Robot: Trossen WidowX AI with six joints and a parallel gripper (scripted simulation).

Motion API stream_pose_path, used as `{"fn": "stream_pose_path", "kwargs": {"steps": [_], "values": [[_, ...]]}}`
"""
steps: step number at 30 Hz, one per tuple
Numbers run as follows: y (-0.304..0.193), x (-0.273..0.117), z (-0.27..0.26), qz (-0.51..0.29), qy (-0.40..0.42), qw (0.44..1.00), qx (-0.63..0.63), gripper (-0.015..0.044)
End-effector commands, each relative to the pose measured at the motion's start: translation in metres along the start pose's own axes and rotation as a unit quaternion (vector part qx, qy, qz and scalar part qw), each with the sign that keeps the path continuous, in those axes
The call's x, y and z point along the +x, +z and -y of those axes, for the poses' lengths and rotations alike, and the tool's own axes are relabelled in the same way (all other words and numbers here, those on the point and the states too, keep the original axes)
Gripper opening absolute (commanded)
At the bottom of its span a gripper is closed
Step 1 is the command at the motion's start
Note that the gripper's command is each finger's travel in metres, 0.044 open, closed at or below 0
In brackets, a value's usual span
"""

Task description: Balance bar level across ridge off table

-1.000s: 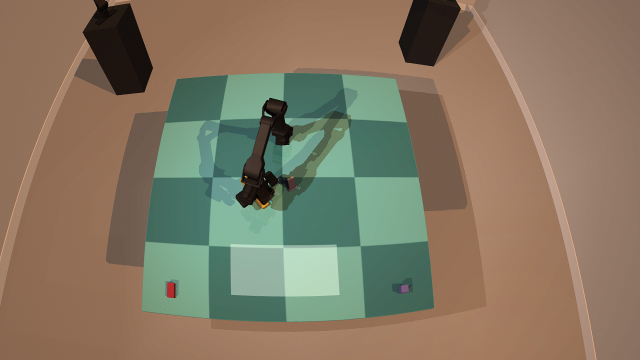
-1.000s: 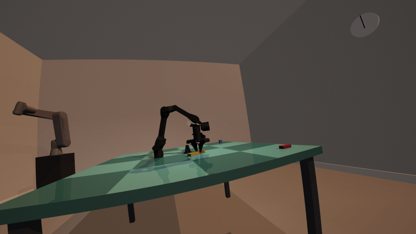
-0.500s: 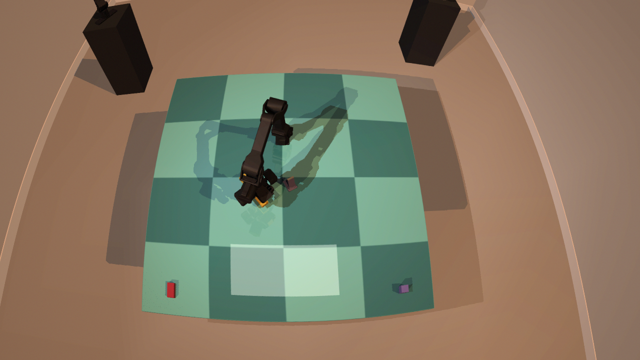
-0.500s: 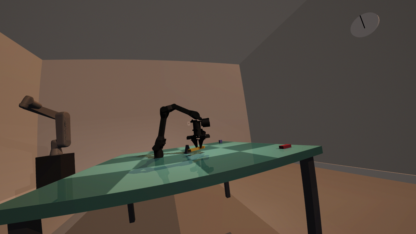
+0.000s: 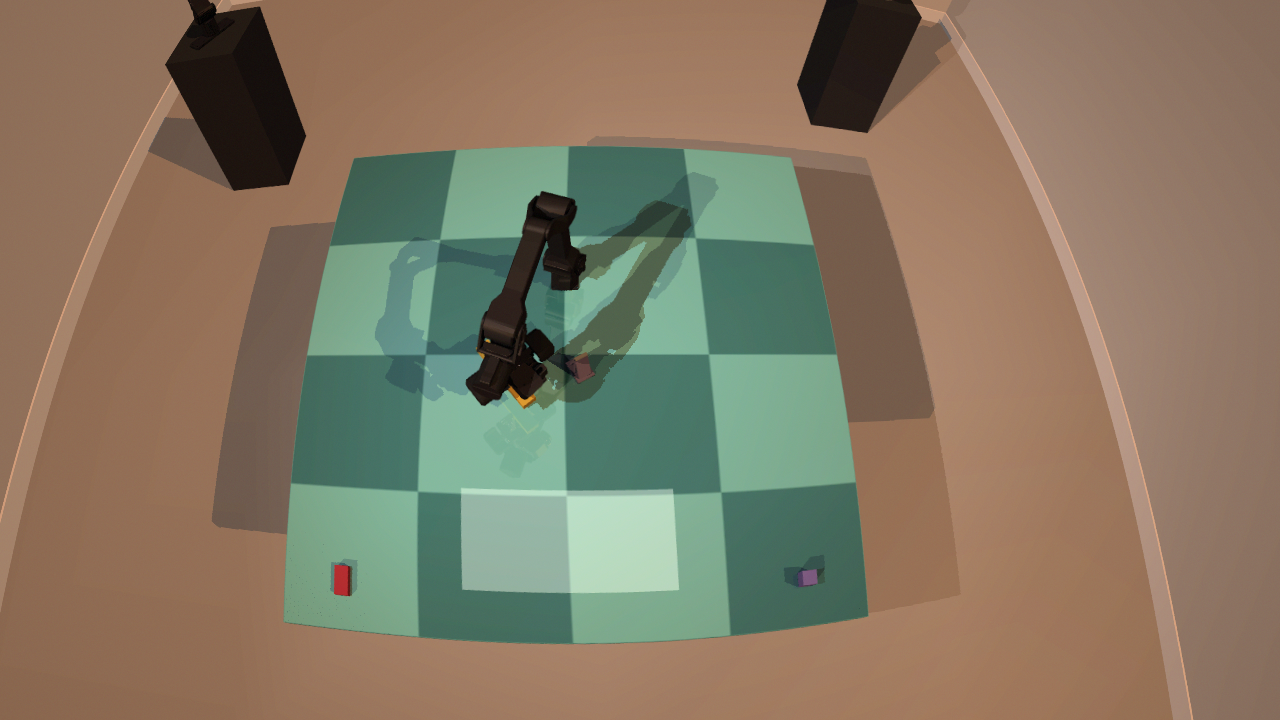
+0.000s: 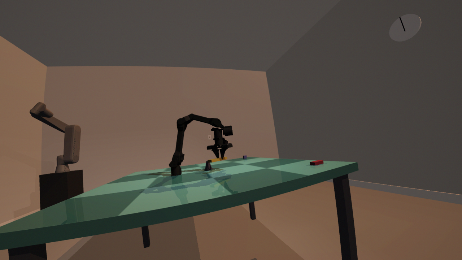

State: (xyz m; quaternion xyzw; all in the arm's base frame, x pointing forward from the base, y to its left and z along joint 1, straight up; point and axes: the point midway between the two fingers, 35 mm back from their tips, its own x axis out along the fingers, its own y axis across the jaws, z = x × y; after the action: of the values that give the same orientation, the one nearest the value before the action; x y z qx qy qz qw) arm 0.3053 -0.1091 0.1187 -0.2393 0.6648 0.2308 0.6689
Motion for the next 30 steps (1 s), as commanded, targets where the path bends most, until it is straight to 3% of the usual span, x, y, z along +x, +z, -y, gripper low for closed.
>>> {"fn": "stream_pose_path", "kwargs": {"steps": [1, 13, 30], "values": [[0.000, -0.015, -0.001, 0.006, -0.006, 1.000, -0.003, 0.0000], [-0.002, -0.044, -0.005, 0.007, -0.005, 1.000, -0.004, 0.0000], [0.031, -0.046, -0.052, 0.008, -0.003, 1.000, 0.024, 0.0000]]}}
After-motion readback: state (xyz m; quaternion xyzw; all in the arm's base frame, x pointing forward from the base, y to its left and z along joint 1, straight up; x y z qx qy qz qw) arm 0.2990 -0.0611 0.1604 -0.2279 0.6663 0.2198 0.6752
